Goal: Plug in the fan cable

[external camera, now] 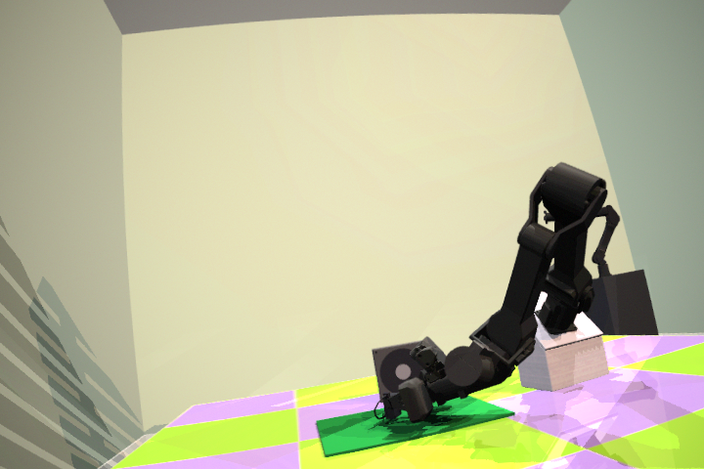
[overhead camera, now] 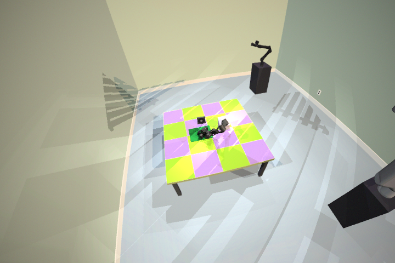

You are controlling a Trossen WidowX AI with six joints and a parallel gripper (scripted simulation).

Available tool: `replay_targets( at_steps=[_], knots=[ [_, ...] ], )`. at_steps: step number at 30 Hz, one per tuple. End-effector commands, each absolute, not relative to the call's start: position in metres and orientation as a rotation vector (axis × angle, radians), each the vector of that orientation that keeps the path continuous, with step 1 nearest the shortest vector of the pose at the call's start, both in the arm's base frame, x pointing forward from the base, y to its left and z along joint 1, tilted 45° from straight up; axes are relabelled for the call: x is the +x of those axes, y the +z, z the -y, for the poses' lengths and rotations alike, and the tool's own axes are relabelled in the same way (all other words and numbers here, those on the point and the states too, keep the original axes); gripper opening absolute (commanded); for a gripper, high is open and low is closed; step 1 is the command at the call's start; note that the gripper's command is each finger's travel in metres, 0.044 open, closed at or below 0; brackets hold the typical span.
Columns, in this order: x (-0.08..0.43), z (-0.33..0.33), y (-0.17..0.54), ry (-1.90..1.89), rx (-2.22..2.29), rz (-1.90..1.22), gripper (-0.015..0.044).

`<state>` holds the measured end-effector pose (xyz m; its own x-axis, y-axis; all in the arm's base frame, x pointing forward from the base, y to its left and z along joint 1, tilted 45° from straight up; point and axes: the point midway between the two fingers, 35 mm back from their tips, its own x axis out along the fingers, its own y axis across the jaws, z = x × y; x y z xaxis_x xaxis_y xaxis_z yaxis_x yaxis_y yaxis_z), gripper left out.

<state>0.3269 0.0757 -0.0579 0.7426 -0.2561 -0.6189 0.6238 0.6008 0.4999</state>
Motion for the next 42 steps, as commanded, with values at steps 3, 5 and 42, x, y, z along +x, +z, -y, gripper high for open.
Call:
replay_targets(
  at_steps=[3, 5, 42],
  knots=[
    [0.3285, -0.0791, -0.0619, -0.544, 0.773, -0.518, 0.0000],
    [0.3283, -0.0804, -0.0631, -0.544, 0.773, -0.518, 0.0000],
    [0.3265, -0.0788, -0.0610, -0.538, 0.769, -0.528, 0.0000]
  ],
)
